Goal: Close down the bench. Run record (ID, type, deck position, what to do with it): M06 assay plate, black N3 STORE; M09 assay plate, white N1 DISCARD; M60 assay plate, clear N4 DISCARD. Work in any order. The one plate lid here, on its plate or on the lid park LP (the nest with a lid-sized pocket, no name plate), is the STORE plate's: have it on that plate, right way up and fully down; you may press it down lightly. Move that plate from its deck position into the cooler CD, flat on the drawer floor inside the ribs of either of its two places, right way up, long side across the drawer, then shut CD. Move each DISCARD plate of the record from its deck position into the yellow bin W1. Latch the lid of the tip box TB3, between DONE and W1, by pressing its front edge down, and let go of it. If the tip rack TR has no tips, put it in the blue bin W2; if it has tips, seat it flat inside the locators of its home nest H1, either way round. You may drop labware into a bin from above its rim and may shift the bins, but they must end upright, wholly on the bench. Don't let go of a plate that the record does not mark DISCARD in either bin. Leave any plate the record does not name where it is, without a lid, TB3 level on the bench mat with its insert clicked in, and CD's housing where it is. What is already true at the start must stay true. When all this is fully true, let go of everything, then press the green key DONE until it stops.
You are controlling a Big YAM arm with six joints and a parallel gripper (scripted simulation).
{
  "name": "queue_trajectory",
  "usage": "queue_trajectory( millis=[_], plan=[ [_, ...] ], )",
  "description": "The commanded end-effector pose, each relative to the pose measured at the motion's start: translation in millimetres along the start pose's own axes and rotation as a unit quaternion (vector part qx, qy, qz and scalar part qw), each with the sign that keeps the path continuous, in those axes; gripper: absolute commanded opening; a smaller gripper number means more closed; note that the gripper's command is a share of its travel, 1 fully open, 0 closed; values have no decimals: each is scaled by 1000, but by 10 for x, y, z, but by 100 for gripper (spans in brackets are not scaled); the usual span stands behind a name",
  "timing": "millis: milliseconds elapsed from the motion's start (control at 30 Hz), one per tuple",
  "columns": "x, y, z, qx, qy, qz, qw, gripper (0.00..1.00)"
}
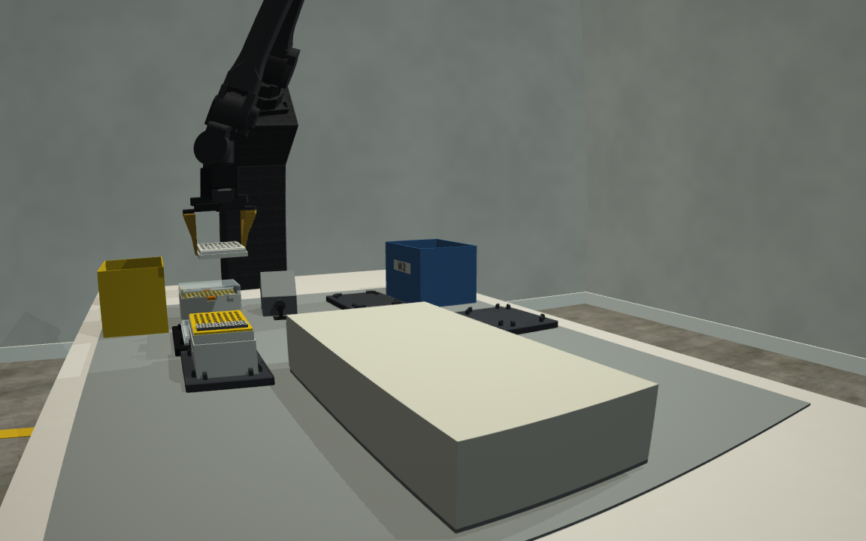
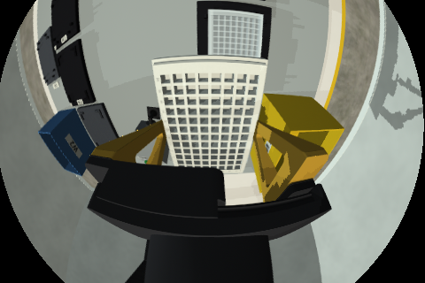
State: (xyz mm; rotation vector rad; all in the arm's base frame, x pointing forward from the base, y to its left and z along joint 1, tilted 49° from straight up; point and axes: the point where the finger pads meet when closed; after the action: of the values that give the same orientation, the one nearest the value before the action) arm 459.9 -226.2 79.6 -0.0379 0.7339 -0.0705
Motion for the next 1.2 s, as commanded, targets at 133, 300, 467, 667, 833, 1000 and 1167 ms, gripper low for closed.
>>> queue_trajectory(
  millis=[133,300,467,667,833,1000,1167],
  plan=[
    [-10,-171,-98,-10,-5,-8,1000,0],
    [-12,-268,-196,-9,-5,-8,1000,0],
    [-14,-373,-277,-9,-6,-8,1000,0],
    [-16,-450,-355,-9,-5,-8,1000,0],
    [-18,-556,-437,-9,-6,-9,1000,0],
    [-20,-670,-505,-10,-8,-10,1000,0],
    [-21,-742,-542,-11,-9,-11,1000,0]
  ],
)
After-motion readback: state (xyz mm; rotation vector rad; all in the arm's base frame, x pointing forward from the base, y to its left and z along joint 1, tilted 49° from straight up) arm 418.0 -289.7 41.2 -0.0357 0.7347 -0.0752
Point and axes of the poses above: the point where the finger pads meet when closed, its own x axis out along the fingers, its own y axis across the jaws, z = x × y, and after that the axes turned 9 degrees about -x, right-handed
